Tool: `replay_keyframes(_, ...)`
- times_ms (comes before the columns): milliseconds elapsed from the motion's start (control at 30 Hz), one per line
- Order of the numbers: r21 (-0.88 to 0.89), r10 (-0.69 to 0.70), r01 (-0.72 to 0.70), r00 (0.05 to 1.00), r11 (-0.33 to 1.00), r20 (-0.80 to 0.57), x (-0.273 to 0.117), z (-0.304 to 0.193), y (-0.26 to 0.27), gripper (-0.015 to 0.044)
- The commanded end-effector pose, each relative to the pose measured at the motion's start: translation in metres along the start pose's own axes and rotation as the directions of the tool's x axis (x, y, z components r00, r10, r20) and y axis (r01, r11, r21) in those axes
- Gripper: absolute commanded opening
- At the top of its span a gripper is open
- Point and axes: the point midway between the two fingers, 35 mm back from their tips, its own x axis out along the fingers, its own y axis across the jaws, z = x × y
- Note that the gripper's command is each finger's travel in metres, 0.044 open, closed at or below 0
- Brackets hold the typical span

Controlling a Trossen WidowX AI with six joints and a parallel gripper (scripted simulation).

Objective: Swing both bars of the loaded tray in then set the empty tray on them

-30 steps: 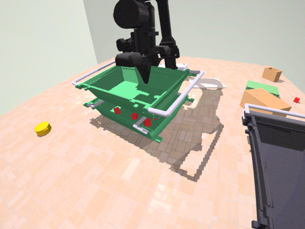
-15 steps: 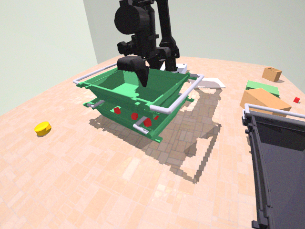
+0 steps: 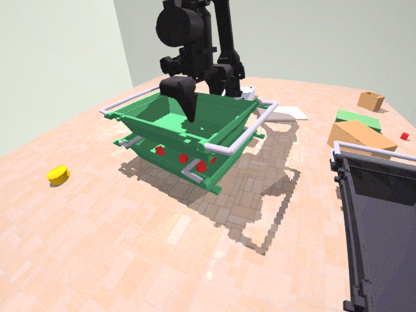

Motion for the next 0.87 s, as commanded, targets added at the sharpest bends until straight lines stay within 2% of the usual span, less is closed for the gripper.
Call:
replay_keyframes(0, 0.000, 0.000, 0.000, 1.000, 1.000, 0.000, 0.000, 0.000, 0.000, 0.0440)
replay_keyframes(233, 0.000, 0.000, 0.000, 1.000, 1.000, 0.000, -0.012, -0.001, 0.002, 0.0440)
replay_keyframes(833, 0.001, -0.002, 0.002, 1.000, 1.000, -0.004, -0.103, 0.000, 0.002, 0.0440)
